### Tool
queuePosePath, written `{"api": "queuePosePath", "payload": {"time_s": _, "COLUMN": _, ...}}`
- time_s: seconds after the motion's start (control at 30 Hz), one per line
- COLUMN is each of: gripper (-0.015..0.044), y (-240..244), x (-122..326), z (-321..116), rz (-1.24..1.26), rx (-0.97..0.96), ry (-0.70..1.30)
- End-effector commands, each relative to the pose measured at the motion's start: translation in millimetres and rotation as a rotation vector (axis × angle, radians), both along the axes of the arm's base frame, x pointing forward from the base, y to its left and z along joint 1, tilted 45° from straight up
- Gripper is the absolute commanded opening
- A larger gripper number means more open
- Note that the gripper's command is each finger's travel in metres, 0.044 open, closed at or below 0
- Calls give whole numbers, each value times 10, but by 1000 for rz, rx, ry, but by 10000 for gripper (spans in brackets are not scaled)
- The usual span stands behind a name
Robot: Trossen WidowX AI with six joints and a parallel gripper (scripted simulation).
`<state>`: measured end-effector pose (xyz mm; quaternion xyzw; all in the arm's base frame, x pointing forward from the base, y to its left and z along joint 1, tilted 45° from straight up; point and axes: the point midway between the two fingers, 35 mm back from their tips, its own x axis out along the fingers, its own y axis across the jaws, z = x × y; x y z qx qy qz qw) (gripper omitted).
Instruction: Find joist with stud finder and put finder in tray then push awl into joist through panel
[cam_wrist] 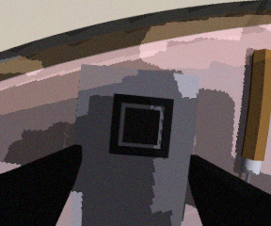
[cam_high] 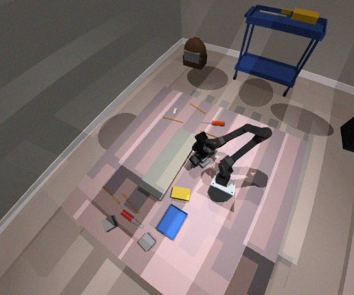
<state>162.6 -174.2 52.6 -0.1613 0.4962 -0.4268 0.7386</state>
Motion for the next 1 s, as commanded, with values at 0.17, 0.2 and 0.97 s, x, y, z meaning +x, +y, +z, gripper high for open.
{"api": "queuePosePath", "payload": {"time_s": 0.17, "gripper": 235, "y": 3, "x": 3, "z": -8, "rz": 5, "rx": 4, "ry": 2}}
{"api": "queuePosePath", "payload": {"time_s": 0.2, "gripper": 228, "y": 3, "x": 3, "z": -8, "rz": 5, "rx": 4, "ry": 2}}
{"api": "queuePosePath", "payload": {"time_s": 0.97, "gripper": 0, "y": 288, "x": 117, "z": 178, "rz": -3, "rx": 41, "ry": 4}}
